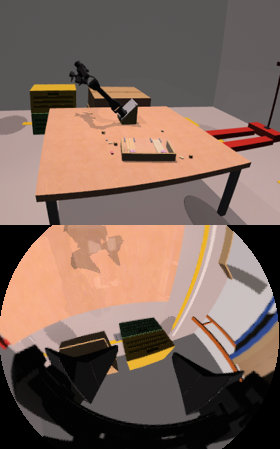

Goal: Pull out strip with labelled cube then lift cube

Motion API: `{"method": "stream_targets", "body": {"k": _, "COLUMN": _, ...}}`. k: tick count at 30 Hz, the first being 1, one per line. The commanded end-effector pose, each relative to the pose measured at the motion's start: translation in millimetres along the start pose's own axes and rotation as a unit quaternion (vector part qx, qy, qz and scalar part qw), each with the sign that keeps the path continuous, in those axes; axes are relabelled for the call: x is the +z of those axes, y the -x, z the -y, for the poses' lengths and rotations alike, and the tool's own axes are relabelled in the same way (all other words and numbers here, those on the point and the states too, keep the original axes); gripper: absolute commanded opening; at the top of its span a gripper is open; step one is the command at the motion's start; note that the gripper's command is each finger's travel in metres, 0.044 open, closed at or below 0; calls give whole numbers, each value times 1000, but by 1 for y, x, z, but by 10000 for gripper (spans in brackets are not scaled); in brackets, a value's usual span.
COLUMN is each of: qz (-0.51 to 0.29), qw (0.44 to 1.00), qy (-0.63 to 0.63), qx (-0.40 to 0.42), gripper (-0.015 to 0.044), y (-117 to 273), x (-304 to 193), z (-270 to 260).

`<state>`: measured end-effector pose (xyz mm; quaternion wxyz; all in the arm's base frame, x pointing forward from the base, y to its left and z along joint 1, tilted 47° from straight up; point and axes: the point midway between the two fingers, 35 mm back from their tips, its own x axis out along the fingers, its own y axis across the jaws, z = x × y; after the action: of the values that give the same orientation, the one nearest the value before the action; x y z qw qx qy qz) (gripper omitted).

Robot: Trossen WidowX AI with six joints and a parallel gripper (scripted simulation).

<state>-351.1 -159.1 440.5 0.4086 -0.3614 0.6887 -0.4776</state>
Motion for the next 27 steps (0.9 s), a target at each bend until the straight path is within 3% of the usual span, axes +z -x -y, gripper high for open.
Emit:
{"method": "stream_targets", "body": {"k": 1, "qz": 1, "qw": 1000, "qy": -1, "qx": 0, "gripper": 400, "y": -1, "x": 1, "z": 0}}
{"method": "stream_targets", "body": {"k": 6, "qz": 34, "qw": 999, "qy": -20, "qx": -3, "gripper": 400, "y": -30, "x": 33, "z": 12}}
{"method": "stream_targets", "body": {"k": 16, "qz": 145, "qw": 985, "qy": -88, "qx": -10, "gripper": 400, "y": -95, "x": 166, "z": 53}}
{"method": "stream_targets", "body": {"k": 27, "qz": 268, "qw": 947, "qy": -177, "qx": -4, "gripper": 400, "y": -97, "x": 330, "z": 87}}
